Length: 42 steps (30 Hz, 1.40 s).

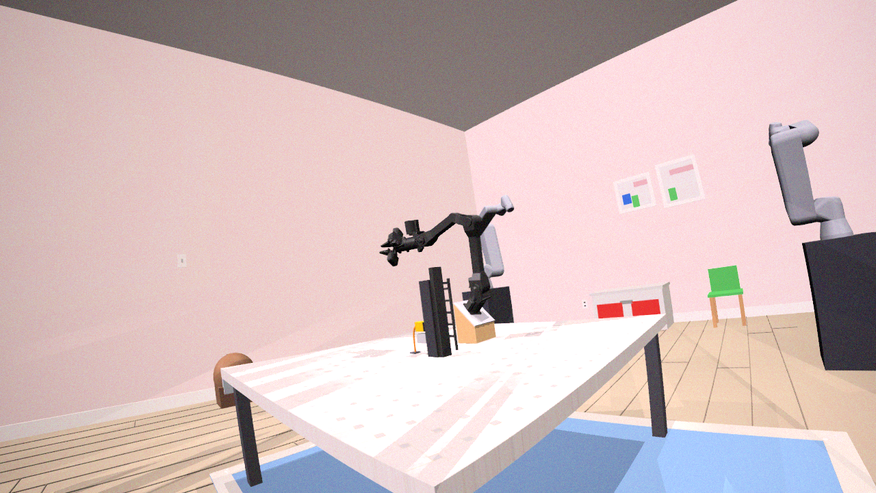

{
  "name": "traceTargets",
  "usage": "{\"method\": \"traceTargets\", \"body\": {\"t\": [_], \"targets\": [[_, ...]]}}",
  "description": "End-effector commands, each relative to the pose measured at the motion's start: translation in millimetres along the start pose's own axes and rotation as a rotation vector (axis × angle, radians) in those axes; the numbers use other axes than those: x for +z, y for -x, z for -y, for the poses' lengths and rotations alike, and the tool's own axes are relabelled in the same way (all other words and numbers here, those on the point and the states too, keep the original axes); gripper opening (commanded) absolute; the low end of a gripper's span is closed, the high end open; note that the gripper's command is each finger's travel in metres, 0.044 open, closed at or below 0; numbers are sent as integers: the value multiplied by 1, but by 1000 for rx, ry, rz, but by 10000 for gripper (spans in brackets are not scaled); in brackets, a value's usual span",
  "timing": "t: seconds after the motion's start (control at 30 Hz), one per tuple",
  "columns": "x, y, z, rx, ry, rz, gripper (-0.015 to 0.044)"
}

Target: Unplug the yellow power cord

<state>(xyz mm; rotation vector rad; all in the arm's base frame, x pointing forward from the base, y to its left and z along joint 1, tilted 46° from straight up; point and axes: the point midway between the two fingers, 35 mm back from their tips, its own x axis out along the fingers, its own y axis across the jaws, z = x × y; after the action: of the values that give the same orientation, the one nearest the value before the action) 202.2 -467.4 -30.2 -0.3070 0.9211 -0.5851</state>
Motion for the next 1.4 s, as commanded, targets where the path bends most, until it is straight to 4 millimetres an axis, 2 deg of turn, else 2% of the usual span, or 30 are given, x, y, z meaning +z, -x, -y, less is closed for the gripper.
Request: {"method": "traceTargets", "body": {"t": [0.0, 0.17, 0.33, 0.53, 0.7, 0.8, 0.87, 1.37], "targets": [[22, -2, -63, 210, -195, -36, 160], [42, 11, -146, 461, -447, -181, 160], [55, 43, -223, 653, -678, -425, 160], [60, 103, -303, 761, -921, -850, 160], [58, 167, -353, 691, -1076, -1276, 160], [55, 206, -373, 574, -1136, -1517, 160], [54, 222, -380, 507, -1156, -1617, 160], [55, 224, -381, 500, -1158, -1626, 160]]}}
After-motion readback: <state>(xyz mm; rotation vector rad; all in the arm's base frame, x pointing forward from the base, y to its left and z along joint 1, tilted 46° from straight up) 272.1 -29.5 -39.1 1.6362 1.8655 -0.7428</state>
